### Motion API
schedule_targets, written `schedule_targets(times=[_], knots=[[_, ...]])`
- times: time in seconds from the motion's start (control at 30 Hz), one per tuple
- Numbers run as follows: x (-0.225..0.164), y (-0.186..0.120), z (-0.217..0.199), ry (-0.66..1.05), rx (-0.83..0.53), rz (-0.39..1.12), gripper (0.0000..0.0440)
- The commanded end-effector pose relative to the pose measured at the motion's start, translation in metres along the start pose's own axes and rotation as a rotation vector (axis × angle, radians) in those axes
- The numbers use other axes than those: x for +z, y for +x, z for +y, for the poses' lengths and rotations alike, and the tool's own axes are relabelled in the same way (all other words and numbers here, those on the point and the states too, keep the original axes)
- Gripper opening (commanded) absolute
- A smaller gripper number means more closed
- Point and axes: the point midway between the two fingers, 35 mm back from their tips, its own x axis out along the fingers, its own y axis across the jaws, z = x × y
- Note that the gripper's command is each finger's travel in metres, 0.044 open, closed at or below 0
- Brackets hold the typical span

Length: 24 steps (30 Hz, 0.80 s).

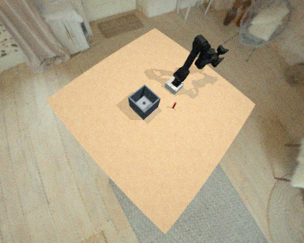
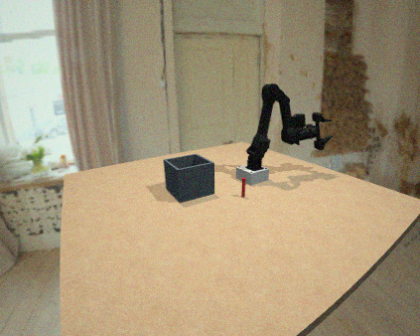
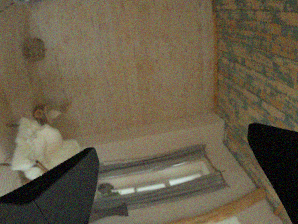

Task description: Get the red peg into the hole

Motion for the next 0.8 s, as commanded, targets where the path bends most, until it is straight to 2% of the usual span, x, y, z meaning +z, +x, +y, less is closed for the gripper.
schedule_targets(times=[0.0, 0.07, 0.4, 0.77], knots=[[-0.006, 0.001, 0.001, 0.025, 0.010, 0.020, 0.0419], [-0.017, 0.003, 0.005, 0.082, 0.029, 0.056, 0.0440], [-0.085, 0.009, 0.016, 0.351, 0.099, 0.268, 0.0440], [-0.164, -0.001, 0.022, 0.633, 0.101, 0.531, 0.0440]])
